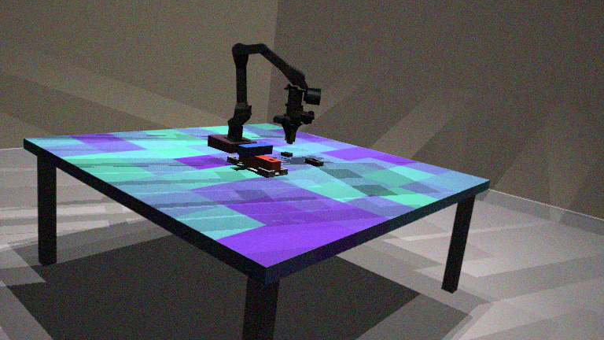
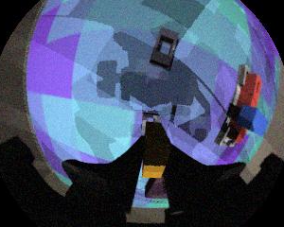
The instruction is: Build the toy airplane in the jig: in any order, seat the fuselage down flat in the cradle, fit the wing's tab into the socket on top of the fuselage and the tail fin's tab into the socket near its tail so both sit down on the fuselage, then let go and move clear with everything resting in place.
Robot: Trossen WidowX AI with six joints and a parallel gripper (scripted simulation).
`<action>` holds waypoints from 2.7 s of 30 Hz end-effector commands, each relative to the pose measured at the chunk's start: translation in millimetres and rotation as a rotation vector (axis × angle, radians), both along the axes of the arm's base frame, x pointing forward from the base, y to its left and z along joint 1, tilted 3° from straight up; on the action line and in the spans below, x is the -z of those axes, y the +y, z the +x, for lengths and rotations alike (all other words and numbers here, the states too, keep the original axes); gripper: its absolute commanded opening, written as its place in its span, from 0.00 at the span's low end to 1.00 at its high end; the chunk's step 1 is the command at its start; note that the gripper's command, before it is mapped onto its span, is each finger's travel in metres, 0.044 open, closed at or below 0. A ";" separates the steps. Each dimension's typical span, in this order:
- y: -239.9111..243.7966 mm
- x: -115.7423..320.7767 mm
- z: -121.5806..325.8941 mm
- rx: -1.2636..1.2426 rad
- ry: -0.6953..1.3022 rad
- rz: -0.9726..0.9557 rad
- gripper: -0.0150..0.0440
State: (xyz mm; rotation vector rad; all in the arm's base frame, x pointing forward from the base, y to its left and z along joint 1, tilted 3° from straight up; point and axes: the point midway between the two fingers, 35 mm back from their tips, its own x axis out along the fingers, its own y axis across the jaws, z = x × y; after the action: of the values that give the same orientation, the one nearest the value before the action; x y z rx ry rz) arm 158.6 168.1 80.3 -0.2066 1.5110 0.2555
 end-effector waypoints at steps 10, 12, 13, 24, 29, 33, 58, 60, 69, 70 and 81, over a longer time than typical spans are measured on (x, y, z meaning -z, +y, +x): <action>-1.5 -41.4 -2.3 0.009 -0.007 0.007 0.25; -2.3 -47.8 -3.1 0.010 -0.008 0.008 0.25; -2.7 -51.0 -3.6 0.011 -0.008 0.008 0.25; -8.7 -81.1 -9.6 0.016 -0.011 0.011 0.25; -10.3 -80.5 -2.2 0.021 -0.011 0.011 0.25; -12.5 -79.8 6.3 0.027 -0.011 0.011 0.25; -34.5 -74.0 60.5 0.065 -0.032 0.027 0.25; -37.1 -73.5 64.8 0.067 -0.032 0.026 0.25; -50.8 -70.4 84.3 0.083 -0.036 0.020 0.25; -52.6 -70.0 86.4 0.085 -0.037 0.019 0.25; -72.3 -66.0 108.8 0.101 -0.038 0.013 0.25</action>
State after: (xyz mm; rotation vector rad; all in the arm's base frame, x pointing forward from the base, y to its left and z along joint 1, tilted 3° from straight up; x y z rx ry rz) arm 260.9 100.5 146.5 -0.1267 1.4805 0.1787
